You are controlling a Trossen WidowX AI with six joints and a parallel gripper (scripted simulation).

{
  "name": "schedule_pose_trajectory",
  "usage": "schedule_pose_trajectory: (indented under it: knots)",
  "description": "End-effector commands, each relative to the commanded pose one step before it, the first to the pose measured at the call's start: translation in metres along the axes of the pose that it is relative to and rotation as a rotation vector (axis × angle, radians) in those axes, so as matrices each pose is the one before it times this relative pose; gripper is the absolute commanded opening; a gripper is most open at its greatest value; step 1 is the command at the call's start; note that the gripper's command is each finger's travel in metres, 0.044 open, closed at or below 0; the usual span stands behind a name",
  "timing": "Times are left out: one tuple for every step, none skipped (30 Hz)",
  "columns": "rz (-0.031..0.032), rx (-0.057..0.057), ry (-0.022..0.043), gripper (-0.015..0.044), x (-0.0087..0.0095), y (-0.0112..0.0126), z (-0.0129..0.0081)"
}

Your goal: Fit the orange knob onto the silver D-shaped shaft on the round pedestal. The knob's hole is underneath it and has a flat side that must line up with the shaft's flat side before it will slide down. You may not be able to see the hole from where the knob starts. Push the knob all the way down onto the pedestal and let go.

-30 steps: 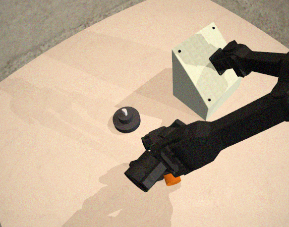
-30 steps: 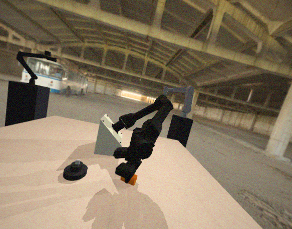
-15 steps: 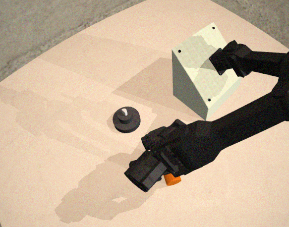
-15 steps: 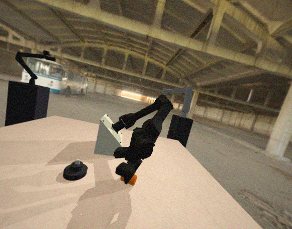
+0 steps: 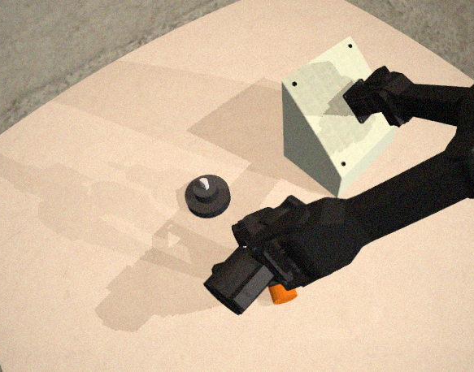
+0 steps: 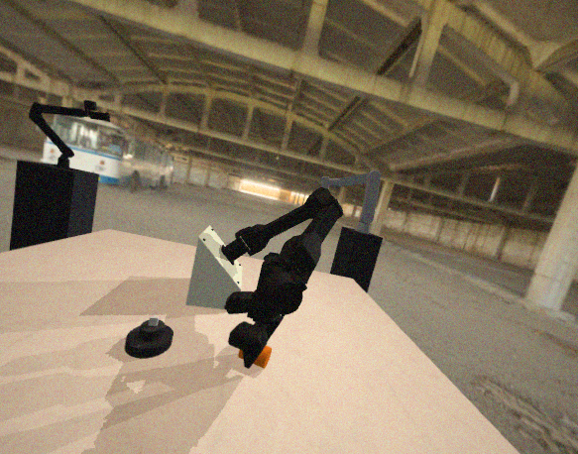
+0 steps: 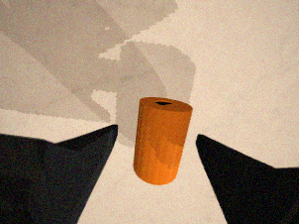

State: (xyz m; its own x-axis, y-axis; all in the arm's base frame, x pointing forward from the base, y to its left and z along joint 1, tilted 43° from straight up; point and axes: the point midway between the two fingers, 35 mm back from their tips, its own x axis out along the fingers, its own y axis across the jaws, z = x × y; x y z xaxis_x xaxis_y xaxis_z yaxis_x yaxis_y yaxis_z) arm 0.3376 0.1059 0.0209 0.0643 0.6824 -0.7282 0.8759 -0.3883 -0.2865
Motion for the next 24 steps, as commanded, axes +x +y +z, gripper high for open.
schedule_pose_trajectory:
  knots:
    - [-0.00114, -0.0014, -0.00036, 0.0440, 0.00003, -0.00022, -0.00013]
    - [0.00000, 0.0000, 0.00000, 0.0440, 0.00000, 0.00000, 0.00000]
    - [0.00000, 0.0000, 0.00000, 0.0440, 0.00000, 0.00000, 0.00000]
    - [0.00000, 0.0000, 0.00000, 0.0440, 0.00000, 0.00000, 0.00000]
    - [0.00000, 0.0000, 0.00000, 0.0440, 0.00000, 0.00000, 0.00000]
    - [0.00000, 0.0000, 0.00000, 0.0440, 0.00000, 0.00000, 0.00000]
    - [0.00000, 0.0000, 0.00000, 0.0440, 0.00000, 0.00000, 0.00000]
    - [0.00031, 0.0000, -0.00041, 0.0440, -0.00326, 0.00037, -0.00002]
    - [0.00078, 0.0001, -0.00102, 0.0440, -0.00984, 0.00087, -0.00003]
    - [0.00081, 0.0003, -0.00096, 0.0440, -0.01661, 0.00065, 0.00006]
    - [0.00026, 0.0004, 0.00002, 0.0440, -0.01682, -0.00036, 0.00016]
    - [-0.00008, 0.0003, 0.00050, 0.0440, -0.01016, -0.00071, 0.00013]
    - [-0.00006, 0.0001, 0.00025, 0.0440, -0.00340, -0.00032, 0.00004]
    - [0.00000, 0.0000, 0.00000, 0.0440, 0.00000, 0.00000, 0.00000]
    - [0.00000, 0.0000, 0.00000, 0.0440, 0.00000, 0.00000, 0.00000]
    - [0.00000, 0.0000, 0.00000, 0.0440, 0.00000, 0.00000, 0.00000]
    - [0.00000, 0.0000, 0.00000, 0.0440, 0.00000, 0.00000, 0.00000]
    - [0.00000, 0.0000, 0.00000, 0.0440, 0.00000, 0.00000, 0.00000]
    - [0.00000, 0.0000, 0.00000, 0.0440, 0.00000, 0.00000, 0.00000]
    - [0.00000, 0.0000, 0.00000, 0.0440, 0.00000, 0.00000, 0.00000]
    - [0.00000, 0.0000, 0.00000, 0.0440, 0.00000, 0.00000, 0.00000]
    - [0.00000, 0.0000, 0.00000, 0.0440, 0.00000, 0.00000, 0.00000]
    - [0.00000, 0.0000, 0.00000, 0.0440, 0.00000, 0.00000, 0.00000]
    - [-0.00031, 0.0008, -0.00932, 0.0440, 0.00004, 0.00011, -0.00036]
